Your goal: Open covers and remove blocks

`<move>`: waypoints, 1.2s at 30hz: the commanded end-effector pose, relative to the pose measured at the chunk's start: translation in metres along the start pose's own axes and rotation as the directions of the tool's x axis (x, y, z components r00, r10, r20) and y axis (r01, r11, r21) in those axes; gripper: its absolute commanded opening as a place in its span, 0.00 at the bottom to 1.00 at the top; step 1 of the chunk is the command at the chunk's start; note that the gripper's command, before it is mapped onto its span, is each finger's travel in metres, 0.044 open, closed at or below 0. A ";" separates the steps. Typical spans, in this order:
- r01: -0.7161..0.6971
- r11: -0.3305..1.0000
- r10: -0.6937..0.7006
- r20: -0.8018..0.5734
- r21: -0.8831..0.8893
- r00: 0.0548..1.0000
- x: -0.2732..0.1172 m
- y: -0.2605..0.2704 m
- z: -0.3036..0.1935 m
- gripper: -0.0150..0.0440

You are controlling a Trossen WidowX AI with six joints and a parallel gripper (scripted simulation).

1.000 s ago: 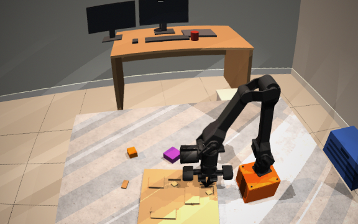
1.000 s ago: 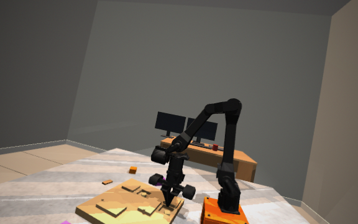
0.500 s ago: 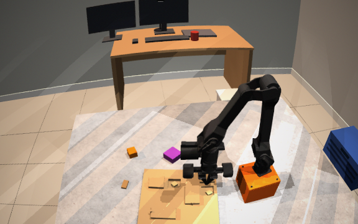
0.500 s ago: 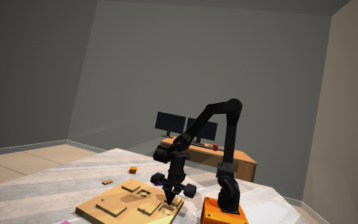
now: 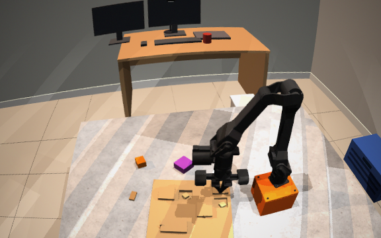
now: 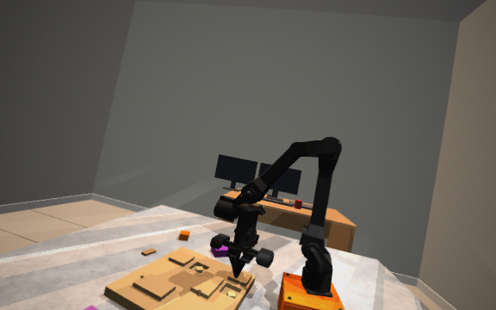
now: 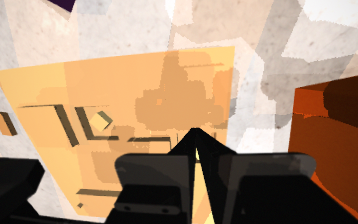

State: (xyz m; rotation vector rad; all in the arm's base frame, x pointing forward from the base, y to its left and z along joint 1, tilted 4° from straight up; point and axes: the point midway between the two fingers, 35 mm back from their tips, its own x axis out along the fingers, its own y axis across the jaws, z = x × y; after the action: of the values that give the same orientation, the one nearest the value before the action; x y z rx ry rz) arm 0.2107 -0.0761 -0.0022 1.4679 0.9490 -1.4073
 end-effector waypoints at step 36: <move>-0.001 0.299 0.005 0.001 -0.954 1.000 -0.037 0.038 -0.008 0.25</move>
State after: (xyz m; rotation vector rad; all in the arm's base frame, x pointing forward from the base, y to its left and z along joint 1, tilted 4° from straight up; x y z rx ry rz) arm 0.2303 -0.0796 0.0347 0.8996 1.2769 -0.8843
